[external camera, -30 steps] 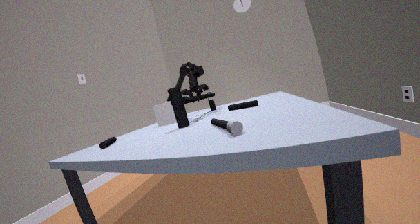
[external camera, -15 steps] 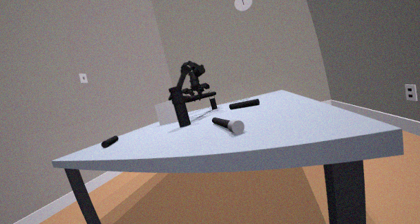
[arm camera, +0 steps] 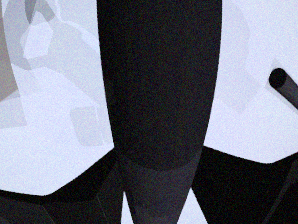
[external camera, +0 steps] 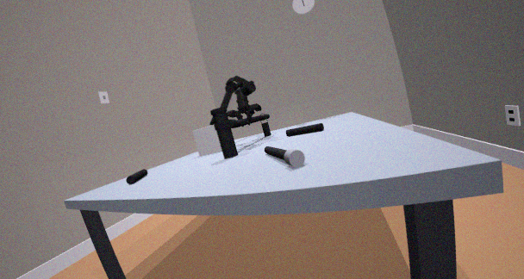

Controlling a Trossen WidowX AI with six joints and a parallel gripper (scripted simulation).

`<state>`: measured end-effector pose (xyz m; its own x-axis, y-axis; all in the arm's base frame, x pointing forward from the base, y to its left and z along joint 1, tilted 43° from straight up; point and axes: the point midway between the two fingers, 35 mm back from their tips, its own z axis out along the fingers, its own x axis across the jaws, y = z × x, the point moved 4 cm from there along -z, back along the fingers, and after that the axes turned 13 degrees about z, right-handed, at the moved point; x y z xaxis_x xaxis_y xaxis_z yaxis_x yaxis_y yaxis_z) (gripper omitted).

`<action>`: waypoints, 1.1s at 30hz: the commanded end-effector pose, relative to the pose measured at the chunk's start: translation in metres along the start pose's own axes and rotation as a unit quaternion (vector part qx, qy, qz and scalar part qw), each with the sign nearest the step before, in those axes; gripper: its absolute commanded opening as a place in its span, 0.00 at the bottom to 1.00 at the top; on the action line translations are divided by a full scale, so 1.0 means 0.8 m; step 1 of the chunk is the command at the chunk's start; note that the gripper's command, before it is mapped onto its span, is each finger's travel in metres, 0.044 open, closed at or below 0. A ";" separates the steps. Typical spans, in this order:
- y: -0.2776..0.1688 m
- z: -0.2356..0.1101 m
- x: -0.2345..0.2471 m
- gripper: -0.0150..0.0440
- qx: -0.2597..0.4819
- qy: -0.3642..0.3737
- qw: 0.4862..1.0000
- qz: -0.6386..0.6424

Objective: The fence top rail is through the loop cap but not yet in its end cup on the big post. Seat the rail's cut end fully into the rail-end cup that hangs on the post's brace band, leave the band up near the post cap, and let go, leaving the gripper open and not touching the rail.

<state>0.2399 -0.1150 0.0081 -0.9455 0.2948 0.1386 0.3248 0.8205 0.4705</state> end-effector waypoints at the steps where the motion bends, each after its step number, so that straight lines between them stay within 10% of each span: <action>1: -0.009 -0.003 -0.004 0.25 0.006 -0.003 1.000 0.000; 33: -0.030 -0.004 -0.012 0.25 0.007 -0.004 1.000 0.000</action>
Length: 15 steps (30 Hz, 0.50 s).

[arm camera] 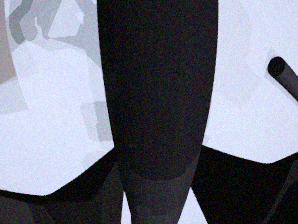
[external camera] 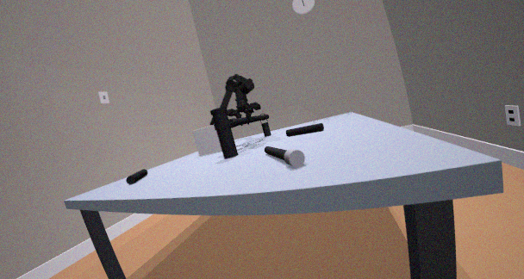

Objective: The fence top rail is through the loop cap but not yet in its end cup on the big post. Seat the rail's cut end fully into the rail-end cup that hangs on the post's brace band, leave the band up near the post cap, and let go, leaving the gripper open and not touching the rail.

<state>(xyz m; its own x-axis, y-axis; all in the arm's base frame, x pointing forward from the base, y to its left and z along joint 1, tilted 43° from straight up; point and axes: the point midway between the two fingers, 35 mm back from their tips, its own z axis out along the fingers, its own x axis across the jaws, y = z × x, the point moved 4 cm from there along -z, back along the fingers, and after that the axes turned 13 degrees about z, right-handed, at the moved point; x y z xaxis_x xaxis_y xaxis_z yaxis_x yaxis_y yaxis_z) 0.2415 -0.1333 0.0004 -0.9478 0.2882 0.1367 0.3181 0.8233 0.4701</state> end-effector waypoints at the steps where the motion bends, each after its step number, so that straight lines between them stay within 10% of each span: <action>1: -0.008 -0.001 -0.002 0.25 0.006 -0.005 1.000 0.004; 15: -0.021 0.004 -0.001 0.25 0.007 -0.005 1.000 0.004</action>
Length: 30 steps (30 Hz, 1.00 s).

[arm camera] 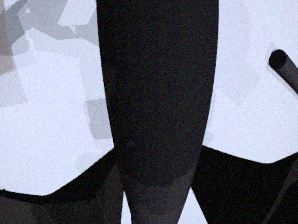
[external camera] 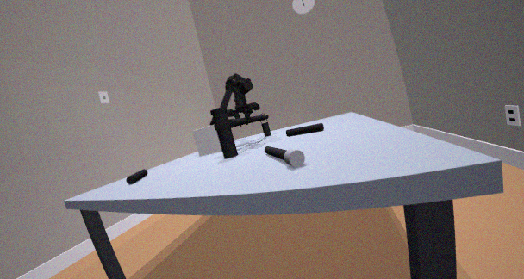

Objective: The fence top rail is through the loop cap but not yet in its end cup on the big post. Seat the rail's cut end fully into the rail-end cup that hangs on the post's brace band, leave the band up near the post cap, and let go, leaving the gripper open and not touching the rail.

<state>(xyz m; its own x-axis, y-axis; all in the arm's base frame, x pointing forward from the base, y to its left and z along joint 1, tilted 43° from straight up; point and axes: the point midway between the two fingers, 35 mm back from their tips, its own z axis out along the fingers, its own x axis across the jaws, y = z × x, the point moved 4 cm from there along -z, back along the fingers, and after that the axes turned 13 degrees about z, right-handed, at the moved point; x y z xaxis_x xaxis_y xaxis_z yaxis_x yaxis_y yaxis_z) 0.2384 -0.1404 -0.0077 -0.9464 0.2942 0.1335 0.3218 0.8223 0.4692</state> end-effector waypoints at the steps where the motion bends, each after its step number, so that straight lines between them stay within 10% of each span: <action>1: -0.008 0.000 -0.001 0.25 0.006 -0.002 1.000 0.002; 14: -0.004 0.002 0.000 0.25 0.000 0.000 1.000 0.001; 30: 0.010 -0.024 0.002 0.97 -0.001 0.001 1.000 0.001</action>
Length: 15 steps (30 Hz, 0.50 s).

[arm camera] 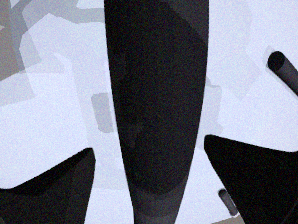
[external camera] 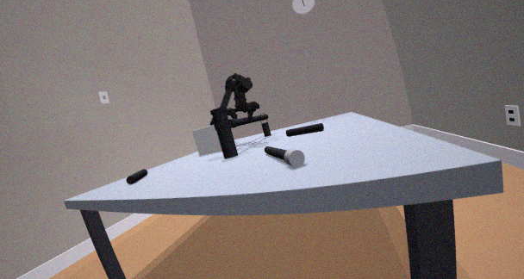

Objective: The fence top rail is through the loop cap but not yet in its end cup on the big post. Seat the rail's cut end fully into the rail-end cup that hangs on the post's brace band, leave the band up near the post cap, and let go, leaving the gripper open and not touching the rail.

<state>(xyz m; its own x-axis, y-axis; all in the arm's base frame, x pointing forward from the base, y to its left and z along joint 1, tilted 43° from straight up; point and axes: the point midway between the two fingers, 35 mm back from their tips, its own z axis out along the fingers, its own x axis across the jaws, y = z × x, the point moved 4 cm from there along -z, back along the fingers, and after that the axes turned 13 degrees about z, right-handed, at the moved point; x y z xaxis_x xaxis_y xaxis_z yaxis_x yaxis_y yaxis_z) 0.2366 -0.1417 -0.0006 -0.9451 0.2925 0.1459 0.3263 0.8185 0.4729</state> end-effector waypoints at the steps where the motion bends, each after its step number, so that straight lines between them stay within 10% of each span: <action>1: 0.012 -0.022 0.000 1.00 0.002 -0.005 1.000 -0.001; 15: 0.027 -0.101 0.010 1.00 0.004 -0.005 1.000 -0.004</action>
<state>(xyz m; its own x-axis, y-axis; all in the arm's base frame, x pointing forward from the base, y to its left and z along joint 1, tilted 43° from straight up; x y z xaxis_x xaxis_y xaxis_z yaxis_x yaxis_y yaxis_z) 0.2360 -0.1531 0.0621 -0.9443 0.2929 0.1499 0.3285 0.8164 0.4749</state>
